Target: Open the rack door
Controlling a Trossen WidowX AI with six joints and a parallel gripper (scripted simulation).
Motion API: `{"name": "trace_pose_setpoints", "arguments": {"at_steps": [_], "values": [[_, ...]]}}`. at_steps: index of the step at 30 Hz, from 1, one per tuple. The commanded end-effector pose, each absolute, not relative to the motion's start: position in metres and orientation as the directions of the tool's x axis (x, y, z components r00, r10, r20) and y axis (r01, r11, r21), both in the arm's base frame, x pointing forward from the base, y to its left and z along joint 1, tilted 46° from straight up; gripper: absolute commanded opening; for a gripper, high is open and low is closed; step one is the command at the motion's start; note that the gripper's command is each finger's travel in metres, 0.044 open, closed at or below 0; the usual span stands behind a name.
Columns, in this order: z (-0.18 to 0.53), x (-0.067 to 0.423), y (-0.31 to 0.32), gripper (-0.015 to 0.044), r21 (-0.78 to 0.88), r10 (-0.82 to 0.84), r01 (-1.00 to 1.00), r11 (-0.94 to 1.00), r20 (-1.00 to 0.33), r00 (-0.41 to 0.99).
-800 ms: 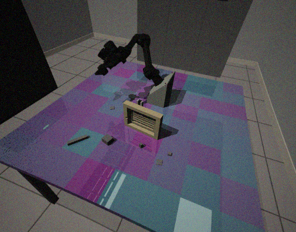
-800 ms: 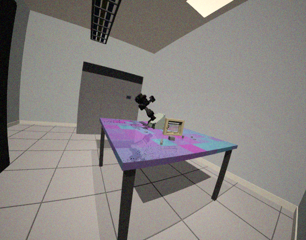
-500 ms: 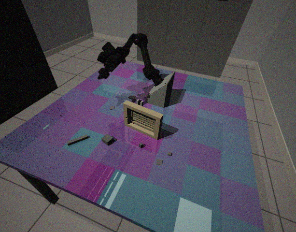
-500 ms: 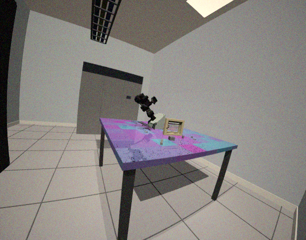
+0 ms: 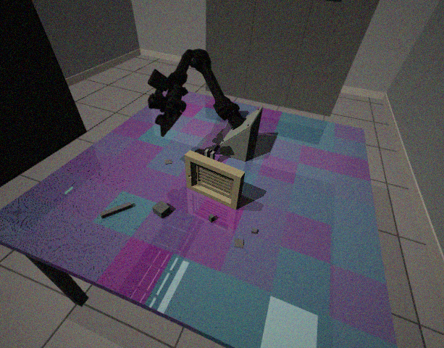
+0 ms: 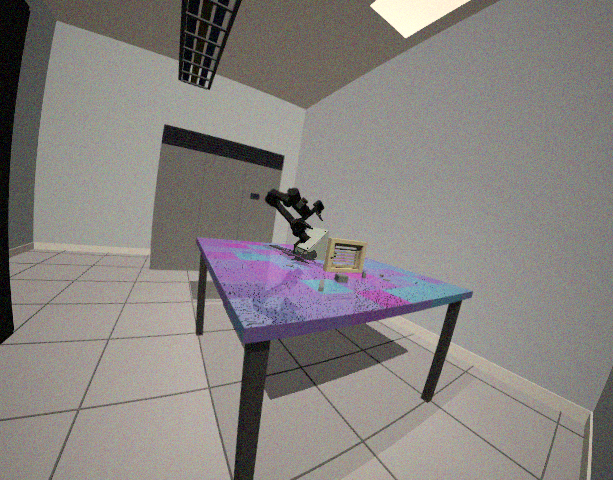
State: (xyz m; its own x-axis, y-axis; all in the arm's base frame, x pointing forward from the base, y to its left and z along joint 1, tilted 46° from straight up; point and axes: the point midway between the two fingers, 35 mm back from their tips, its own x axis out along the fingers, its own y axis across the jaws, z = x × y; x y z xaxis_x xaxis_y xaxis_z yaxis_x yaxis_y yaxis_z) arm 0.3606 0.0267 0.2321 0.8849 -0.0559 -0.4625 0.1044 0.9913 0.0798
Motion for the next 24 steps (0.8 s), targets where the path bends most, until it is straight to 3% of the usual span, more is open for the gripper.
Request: {"name": "trace_pose_setpoints", "arguments": {"at_steps": [1,12,24], "values": [[0.219,0.364,0.034,0.0297,0.073,-0.069,0.127,0.989,-0.533,0.843],[0.174,0.364,0.057,0.0297,-0.024,-0.135,0.174,0.985,-0.732,0.668],[0.134,0.352,0.077,0.0297,-0.199,-0.267,0.192,0.961,-0.850,0.454]]}}
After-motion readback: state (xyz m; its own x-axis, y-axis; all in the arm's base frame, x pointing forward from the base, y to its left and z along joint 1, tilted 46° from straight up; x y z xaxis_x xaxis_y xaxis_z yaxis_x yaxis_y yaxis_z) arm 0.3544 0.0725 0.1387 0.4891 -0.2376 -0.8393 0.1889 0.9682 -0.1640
